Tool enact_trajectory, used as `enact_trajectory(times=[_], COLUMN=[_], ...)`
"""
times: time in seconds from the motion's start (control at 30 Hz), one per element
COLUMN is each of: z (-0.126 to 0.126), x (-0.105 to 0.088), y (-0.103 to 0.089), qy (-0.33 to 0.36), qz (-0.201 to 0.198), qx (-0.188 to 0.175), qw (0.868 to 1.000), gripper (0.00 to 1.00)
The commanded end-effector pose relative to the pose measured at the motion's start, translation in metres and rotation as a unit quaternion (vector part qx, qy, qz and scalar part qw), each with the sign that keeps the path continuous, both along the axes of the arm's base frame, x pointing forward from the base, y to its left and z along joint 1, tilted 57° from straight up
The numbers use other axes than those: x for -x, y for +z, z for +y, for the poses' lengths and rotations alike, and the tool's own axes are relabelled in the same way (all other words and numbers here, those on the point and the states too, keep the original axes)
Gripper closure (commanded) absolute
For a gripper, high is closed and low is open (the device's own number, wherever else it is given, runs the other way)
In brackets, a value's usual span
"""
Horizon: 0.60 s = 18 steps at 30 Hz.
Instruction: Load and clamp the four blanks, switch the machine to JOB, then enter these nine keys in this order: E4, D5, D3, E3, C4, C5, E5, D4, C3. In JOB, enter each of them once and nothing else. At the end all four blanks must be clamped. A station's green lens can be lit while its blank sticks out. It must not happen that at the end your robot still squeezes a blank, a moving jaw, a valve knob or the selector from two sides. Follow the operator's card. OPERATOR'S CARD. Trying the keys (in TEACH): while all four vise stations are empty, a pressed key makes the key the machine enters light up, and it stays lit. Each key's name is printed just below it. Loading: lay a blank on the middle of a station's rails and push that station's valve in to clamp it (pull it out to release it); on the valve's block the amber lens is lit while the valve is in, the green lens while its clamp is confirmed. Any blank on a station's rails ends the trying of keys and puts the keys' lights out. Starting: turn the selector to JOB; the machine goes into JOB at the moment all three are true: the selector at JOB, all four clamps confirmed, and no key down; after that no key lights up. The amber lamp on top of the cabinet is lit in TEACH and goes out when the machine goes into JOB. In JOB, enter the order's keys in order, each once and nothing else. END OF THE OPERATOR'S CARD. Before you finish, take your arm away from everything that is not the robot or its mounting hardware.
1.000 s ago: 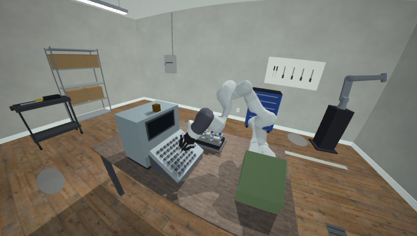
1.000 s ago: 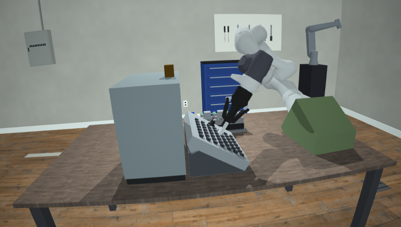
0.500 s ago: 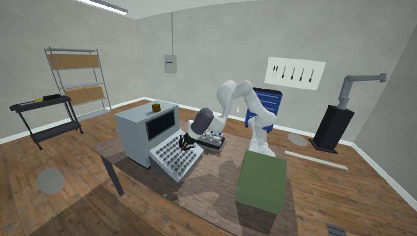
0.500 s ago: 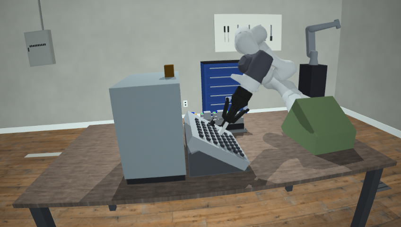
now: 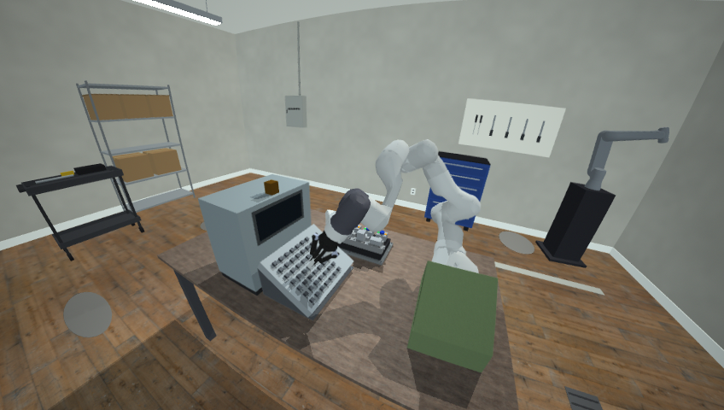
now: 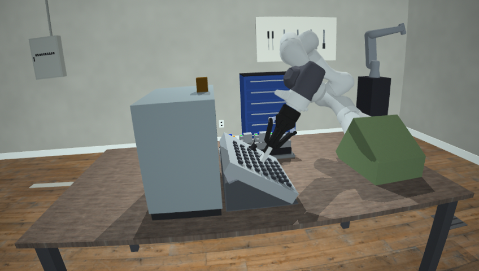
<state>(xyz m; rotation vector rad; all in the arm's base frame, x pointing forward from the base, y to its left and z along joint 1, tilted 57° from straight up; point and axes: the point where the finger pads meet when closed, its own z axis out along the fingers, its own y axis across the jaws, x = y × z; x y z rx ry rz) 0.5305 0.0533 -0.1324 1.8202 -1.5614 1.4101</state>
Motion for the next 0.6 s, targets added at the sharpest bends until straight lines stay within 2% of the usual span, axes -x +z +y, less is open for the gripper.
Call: enact_trajectory(times=[0.0, 0.57], z=[-0.0014, -0.0065], x=[-0.0023, -0.0052], y=[-0.0015, -0.0044], qy=[0.0, 0.0], qz=[-0.002, -0.002], qx=[-0.002, -0.002], qw=[1.0, 1.0], gripper=[1.0, 1.0])
